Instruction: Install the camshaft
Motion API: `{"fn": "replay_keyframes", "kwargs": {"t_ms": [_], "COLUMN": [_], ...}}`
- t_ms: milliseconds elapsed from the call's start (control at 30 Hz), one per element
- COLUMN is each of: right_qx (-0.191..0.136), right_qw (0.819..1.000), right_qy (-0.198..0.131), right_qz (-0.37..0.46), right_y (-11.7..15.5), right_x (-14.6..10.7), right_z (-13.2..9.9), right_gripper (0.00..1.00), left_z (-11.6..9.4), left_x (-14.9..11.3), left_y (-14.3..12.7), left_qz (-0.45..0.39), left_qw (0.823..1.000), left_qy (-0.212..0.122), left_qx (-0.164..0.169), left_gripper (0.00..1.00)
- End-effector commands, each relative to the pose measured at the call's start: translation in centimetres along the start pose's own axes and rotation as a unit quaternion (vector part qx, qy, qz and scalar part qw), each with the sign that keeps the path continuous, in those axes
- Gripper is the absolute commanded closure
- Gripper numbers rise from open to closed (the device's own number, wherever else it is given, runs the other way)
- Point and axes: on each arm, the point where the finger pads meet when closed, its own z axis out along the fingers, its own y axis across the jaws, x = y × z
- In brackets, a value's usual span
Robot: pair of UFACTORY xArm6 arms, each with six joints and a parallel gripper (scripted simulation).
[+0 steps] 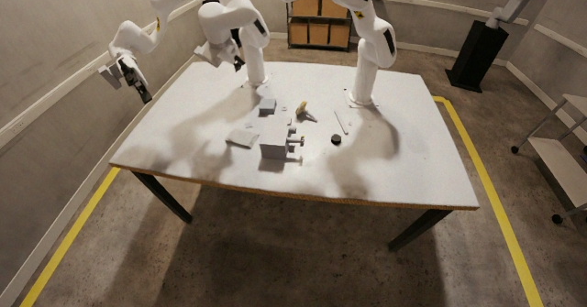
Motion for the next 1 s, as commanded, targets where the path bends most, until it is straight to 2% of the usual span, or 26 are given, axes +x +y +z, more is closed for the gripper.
{"fn": "replay_keyframes", "kwargs": {"t_ms": [0, 700, 967], "right_qx": [0.000, -0.001, -0.021], "right_qw": [1.000, 1.000, 1.000], "right_qy": [0.001, 0.001, 0.013], "right_qz": [-0.002, -0.002, 0.005], "right_y": [-0.2, -0.1, 0.9], "right_x": [0.0, 0.0, 0.0], "right_z": [-0.1, -0.2, -1.9], "right_gripper": [0.00, 0.00, 0.00], "left_z": [-0.2, -0.2, -0.2], "left_x": [0.0, 0.0, 0.0], "left_y": [0.1, 0.1, 0.1], "left_qz": [0.001, 0.001, 0.001], "left_qw": [1.000, 1.000, 1.000], "left_qy": [0.002, 0.002, 0.002], "left_qx": [-0.001, -0.001, -0.001], "left_gripper": [0.00, 0.00, 0.00]}}
